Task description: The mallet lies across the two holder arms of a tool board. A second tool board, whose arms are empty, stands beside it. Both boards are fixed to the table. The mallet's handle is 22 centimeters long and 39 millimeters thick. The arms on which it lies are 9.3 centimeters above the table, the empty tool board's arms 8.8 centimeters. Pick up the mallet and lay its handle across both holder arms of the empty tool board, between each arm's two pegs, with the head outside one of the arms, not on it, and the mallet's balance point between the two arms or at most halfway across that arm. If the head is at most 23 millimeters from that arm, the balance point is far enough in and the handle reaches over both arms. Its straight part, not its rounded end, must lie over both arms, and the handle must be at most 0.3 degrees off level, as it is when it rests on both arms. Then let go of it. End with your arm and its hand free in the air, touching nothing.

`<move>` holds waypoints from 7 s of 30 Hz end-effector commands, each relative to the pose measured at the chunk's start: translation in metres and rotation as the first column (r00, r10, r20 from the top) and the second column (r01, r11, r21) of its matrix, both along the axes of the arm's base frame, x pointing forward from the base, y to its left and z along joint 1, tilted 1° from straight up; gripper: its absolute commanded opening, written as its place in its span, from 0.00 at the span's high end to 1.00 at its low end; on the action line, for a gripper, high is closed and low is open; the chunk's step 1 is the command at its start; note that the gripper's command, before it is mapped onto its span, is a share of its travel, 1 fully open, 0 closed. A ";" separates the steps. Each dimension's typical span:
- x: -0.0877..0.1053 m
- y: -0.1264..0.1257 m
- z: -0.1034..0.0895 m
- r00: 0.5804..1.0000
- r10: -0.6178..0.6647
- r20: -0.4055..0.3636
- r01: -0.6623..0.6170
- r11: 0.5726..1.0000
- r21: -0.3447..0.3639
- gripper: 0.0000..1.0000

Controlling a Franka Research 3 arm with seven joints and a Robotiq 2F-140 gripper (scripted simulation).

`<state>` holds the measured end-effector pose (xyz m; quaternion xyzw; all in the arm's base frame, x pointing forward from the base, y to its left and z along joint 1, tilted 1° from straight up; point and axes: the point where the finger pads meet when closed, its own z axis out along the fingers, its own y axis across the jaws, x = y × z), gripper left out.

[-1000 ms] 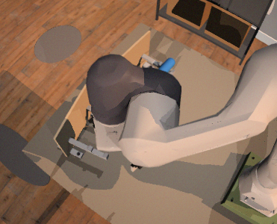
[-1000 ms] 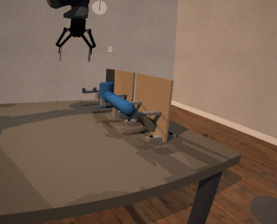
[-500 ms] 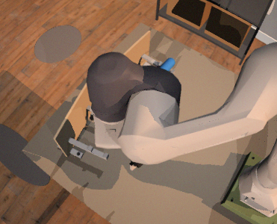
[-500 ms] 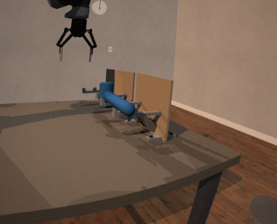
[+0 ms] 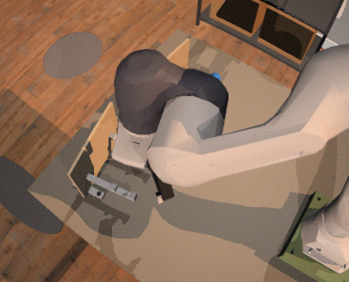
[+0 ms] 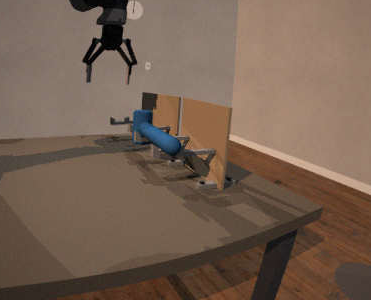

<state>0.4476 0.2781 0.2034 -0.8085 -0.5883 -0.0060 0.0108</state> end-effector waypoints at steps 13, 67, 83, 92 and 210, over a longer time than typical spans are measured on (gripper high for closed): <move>0.021 -0.026 -0.003 0.925 -0.379 -0.005 0.379 0.925 0.001 0.00; 0.076 -0.122 -0.014 0.188 -0.982 -0.014 0.982 0.188 -0.009 0.00; 0.088 -0.153 -0.017 -0.104 -0.994 -0.014 0.995 -0.104 -0.011 0.00; 0.094 -0.171 -0.019 -0.270 -0.963 -0.014 0.963 -0.269 -0.012 0.00; 0.118 -0.266 -0.050 -0.898 -0.439 -0.016 0.440 -0.898 -0.010 0.00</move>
